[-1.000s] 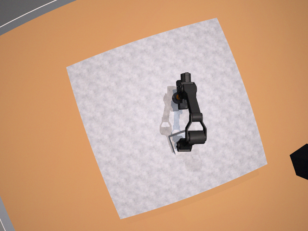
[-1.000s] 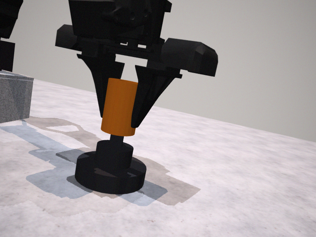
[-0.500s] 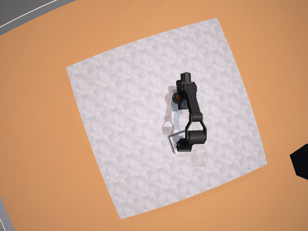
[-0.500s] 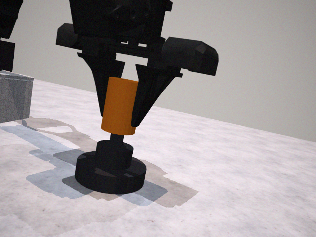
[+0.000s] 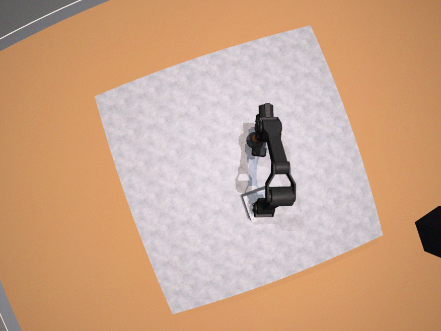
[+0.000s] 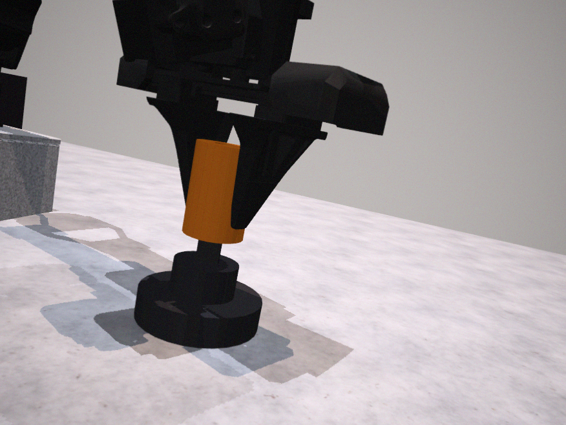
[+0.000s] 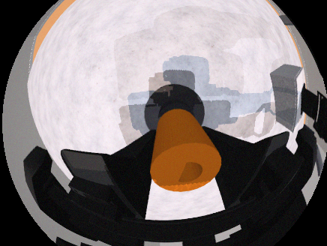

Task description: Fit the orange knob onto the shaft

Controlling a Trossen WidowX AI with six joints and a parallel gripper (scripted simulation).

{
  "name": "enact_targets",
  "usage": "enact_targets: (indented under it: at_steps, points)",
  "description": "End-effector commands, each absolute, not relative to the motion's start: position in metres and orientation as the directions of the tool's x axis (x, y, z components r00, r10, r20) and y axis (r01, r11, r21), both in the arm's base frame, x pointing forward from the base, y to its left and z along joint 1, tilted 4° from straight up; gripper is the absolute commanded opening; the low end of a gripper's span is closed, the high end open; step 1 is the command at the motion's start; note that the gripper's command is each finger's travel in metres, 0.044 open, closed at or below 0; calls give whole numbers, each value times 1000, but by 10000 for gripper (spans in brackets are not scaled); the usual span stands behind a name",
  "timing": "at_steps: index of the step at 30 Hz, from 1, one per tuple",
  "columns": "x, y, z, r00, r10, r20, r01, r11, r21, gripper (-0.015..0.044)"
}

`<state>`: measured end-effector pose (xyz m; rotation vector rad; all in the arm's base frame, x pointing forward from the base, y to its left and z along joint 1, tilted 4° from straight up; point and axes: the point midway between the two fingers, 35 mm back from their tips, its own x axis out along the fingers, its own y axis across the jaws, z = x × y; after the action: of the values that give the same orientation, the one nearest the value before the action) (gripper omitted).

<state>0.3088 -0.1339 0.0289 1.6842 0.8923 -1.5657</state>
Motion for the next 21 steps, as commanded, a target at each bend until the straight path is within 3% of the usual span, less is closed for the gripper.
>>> enact_targets:
  at_steps: [1, 21]
  points:
    - [308, -133, 28, 50, 44, -998, 829, -559, 17, 0]
    - [309, -134, 28, 50, 44, -998, 829, -559, 17, 0]
